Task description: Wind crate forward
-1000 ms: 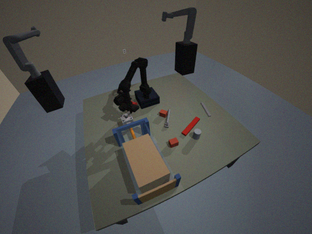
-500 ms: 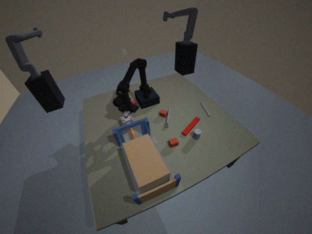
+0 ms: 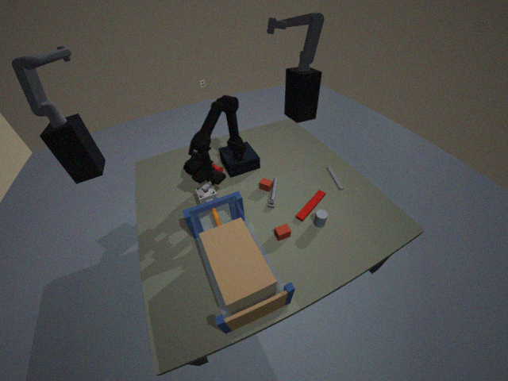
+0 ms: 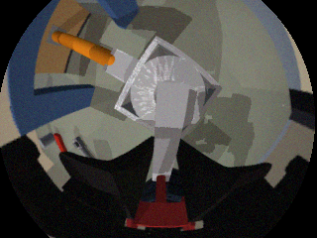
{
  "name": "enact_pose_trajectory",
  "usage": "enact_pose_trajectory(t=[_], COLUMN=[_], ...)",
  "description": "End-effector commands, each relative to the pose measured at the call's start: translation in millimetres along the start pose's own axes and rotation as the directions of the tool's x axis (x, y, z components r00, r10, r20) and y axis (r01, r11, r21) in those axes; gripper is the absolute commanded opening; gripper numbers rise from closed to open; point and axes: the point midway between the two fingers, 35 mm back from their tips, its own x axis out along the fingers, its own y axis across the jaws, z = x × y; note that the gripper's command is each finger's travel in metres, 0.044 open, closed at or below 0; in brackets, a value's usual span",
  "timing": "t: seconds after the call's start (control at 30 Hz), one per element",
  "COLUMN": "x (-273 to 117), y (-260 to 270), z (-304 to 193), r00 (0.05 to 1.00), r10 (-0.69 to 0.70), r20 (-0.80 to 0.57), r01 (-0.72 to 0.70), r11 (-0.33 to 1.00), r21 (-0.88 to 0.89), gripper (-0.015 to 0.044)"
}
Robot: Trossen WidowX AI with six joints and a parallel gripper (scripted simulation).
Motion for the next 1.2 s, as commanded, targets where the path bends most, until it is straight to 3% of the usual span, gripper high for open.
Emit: enact_pose_trajectory(t=[0.0, 1.17], x=[1, 15], y=[3, 3], z=[1, 0], r00=[1.000, 1.000], r10=[0.006, 0.004], r20=[0.000, -0.001], r01=[-0.006, -0.004], r11=[0.999, 0.999], r21=[0.048, 0.049], gripper=[0.0000, 0.0000])
